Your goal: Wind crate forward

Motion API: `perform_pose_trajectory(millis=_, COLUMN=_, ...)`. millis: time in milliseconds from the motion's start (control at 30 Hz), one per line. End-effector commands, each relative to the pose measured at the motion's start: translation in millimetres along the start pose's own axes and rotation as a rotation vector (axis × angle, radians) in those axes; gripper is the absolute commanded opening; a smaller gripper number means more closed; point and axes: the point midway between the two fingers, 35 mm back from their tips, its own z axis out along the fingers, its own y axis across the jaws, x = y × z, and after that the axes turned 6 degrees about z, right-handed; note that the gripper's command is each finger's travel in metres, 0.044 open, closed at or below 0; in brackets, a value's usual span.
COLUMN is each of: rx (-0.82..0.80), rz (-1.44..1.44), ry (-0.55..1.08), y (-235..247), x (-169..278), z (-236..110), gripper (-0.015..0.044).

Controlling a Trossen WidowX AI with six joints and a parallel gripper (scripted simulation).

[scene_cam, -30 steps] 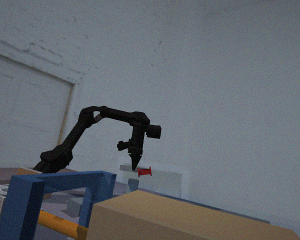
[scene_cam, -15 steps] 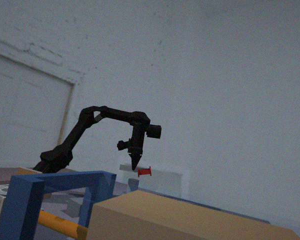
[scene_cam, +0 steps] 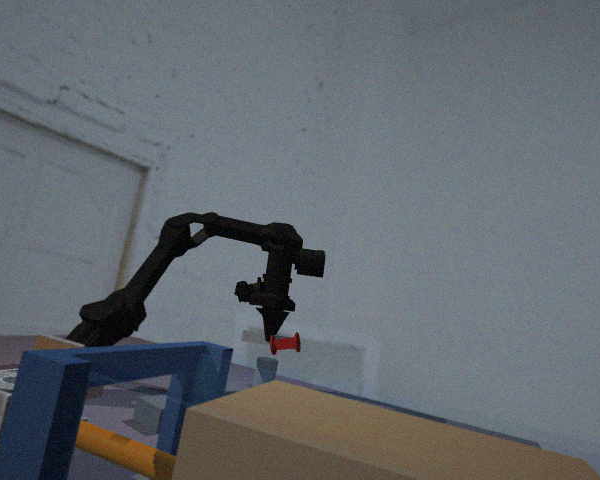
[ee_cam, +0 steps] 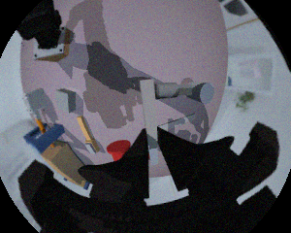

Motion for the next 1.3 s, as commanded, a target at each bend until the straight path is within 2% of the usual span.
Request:
perform_pose_trajectory(millis=0, rx=-0.018, rz=0.152, ry=0.017, y=11.9, x=8.8, z=-0.6, gripper=0.0000)
perform_pose_trajectory(millis=633, rx=-0.051, rz=0.680, ry=0.062, y=49.3, x=31.8, z=-1.3, gripper=0.0000)
perform_pose_trajectory(millis=1267, rx=-0.064, rz=1.472, ry=0.148, y=110.4, x=56.5, z=-6.3, gripper=0.0000)
